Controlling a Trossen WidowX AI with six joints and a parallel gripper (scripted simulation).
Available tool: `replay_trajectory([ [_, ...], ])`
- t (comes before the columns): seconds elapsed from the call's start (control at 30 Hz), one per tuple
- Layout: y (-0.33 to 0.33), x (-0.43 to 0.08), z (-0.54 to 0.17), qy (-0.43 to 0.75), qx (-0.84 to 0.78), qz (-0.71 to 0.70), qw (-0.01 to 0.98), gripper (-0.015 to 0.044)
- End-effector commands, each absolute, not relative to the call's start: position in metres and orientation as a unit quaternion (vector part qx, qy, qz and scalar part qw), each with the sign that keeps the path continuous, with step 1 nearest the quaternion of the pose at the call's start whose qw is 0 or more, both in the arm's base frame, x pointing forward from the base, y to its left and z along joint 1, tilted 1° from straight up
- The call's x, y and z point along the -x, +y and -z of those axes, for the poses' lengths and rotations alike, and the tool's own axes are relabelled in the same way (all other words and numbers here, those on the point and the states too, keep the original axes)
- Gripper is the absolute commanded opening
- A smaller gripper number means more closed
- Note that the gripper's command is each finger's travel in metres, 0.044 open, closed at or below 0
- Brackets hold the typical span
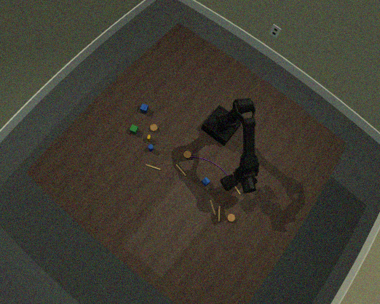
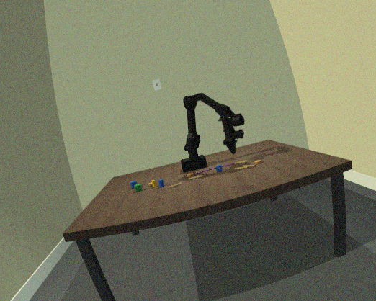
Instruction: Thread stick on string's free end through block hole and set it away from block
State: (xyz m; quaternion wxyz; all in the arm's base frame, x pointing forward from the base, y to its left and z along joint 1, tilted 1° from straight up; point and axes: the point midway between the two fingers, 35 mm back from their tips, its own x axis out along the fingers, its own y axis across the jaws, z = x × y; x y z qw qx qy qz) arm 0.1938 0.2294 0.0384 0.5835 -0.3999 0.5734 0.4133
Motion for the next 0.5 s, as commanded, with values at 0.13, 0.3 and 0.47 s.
replay_trajectory([
  [0.13,0.2297,-0.1938,-0.0385,0.574,0.398,-0.412,0.585,0.0124],
  [0.3,0.2299,-0.1939,-0.0369,0.574,0.398,-0.412,0.585,0.0124],
  [0.47,0.2306,-0.1944,-0.0296,0.573,0.398,-0.412,0.585,0.0124],
])
